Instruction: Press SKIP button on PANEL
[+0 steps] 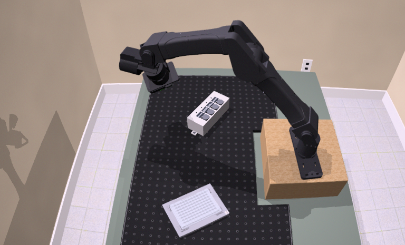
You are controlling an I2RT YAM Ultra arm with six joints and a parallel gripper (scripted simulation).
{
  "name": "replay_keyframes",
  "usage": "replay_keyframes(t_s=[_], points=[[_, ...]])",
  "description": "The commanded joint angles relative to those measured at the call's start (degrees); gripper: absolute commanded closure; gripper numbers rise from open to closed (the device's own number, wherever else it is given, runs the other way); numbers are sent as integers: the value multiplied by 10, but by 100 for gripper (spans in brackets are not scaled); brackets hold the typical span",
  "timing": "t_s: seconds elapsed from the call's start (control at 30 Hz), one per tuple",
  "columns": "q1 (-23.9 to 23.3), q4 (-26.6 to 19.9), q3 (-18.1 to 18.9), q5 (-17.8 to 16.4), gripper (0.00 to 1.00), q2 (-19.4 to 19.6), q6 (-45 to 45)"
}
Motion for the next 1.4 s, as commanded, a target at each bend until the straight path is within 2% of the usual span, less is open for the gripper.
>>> replay_keyframes(t_s=[0.0, 0.1, 0.17, 0.4, 0.47, 0.53, 0.63, 0.67, 0.73, 0.8, 1.03, 1.1, 1.13, 1.23, 1.3, 1.37], points=[[-11, 8, -19, -34, 100, -33, -65], [-30, 4, -43, -66, 100, -49, -111], [-40, 15, -73, -75, 100, -65, -128], [-84, 26, -149, -140, 100, -114, -229], [-99, 24, -166, -165, 100, -126, -266], [-99, 24, -166, -165, 100, -126, -266], [-123, 9, -193, -206, 100, -144, -325], [-126, 28, -208, -207, 100, -152, -329], [-141, 25, -226, -233, 100, -165, -366], [-150, 35, -254, -240, 100, -181, -381], [-200, 39, -329, -317, 100, -230, -498], [-200, 39, -329, -317, 100, -230, -498], [-210, 39, -340, -333, 100, -238, -522], [-218, 47, -371, -340, 100, -257, -536], [-215, 48, -372, -341, 100, -259, -537], [-210, 49, -350, -341, 100, -261, -538]])
